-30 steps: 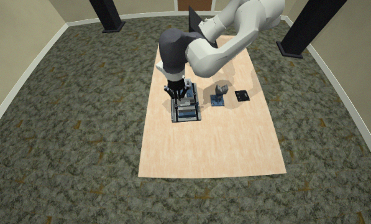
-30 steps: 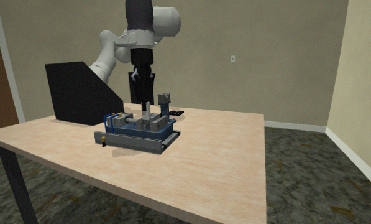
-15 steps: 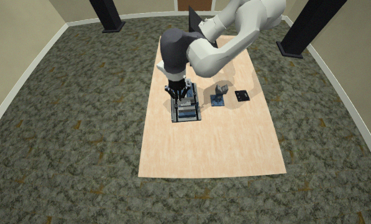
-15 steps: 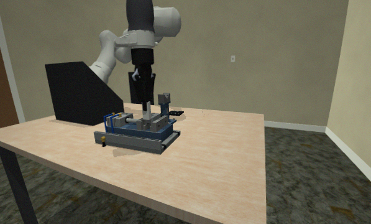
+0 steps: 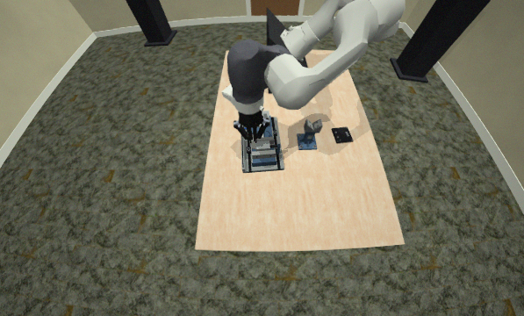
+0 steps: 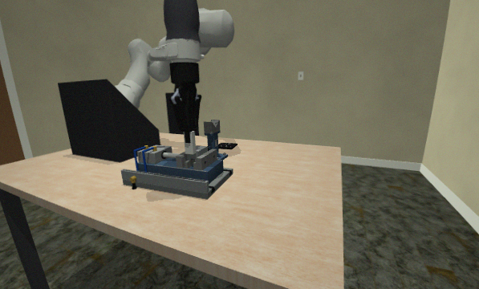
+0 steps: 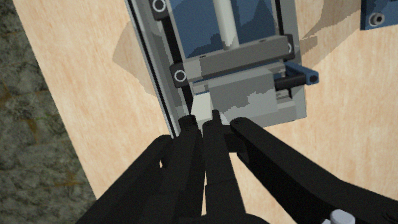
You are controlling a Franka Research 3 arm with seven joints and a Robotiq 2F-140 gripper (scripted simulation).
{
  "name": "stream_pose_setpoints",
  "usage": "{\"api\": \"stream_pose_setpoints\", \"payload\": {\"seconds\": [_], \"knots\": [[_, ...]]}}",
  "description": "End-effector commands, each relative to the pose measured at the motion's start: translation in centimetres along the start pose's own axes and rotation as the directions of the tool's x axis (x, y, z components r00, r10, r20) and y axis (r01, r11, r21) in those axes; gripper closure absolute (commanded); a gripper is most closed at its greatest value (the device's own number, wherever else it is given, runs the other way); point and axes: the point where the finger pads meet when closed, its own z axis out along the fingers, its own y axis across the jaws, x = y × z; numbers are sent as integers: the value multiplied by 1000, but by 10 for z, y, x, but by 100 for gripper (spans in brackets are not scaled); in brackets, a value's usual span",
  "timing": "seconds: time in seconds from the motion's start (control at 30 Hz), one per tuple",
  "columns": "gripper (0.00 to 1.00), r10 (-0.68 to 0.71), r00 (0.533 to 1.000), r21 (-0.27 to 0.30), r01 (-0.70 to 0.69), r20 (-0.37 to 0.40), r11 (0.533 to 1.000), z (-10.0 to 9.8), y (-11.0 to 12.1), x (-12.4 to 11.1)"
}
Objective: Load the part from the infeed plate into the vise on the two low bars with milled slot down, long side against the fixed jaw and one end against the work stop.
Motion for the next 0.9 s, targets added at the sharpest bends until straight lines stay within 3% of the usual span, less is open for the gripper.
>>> {"api": "stream_pose_setpoints", "payload": {"seconds": [0.0,0.87], "knots": [[100,-5,1000,-1,5,3,1000,1,3,-2],[100,-5,1000,-1,5,3,1000,1,5,-2]]}}
